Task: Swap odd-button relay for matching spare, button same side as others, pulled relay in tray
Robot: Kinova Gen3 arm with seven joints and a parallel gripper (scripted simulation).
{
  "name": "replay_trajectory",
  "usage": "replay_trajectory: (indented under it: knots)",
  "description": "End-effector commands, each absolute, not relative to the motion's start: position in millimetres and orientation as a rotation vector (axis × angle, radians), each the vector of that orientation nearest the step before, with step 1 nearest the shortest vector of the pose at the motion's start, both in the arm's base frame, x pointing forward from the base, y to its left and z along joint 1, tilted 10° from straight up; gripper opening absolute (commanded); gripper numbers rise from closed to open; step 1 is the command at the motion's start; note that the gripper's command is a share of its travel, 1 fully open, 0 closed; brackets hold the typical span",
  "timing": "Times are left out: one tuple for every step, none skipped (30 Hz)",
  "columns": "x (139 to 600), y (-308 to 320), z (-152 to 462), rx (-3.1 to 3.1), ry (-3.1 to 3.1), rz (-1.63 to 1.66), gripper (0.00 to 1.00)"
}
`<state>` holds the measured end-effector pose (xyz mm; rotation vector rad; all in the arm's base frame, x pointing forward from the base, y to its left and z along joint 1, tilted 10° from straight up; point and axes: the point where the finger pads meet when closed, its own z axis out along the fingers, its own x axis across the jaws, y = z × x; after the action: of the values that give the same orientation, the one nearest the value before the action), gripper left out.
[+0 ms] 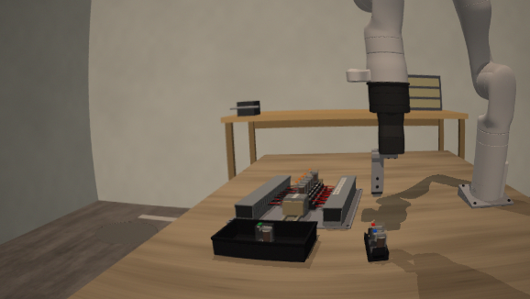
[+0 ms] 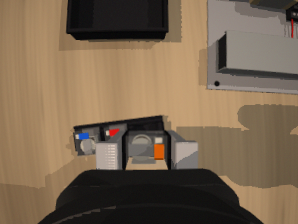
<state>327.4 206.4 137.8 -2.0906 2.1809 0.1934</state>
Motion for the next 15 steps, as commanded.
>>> replay_trajectory:
  knots:
    - [327.9,206.4,138.4,-2.092,2.177,0.192,0.00]
    - [328.0,206.2,138.4,-2.095,2.174,0.192,0.00]
    - [328.1,206.1,138.4,-2.098,2.170,0.192,0.00]
    - [328.2,205.9,138.3,-2.101,2.167,0.192,0.00]
    - [328.3,205.8,138.3,-2.104,2.164,0.191,0.00]
    - [328.4,205.6,138.3,-2.107,2.161,0.191,0.00]
    - [328.4,205.5,138.3,-2.110,2.157,0.191,0.00]
    - [328.5,205.3,138.3,-2.113,2.154,0.191,0.00]
    - [328.6,205.2,138.3,-2.116,2.151,0.191,0.00]
    - [328.7,205.0,138.3,-2.119,2.148,0.190,0.00]
    - [328.8,204.9,138.3,-2.122,2.144,0.190,0.00]
    - [328.8,204.7,138.3,-2.125,2.141,0.190,0.00]
    - [328.9,204.6,138.3,-2.128,2.138,0.190,0.00]
    - [329.0,204.4,138.3,-2.131,2.135,0.189,0.00]
    - [329.1,204.2,138.3,-2.134,2.131,0.189,0.00]
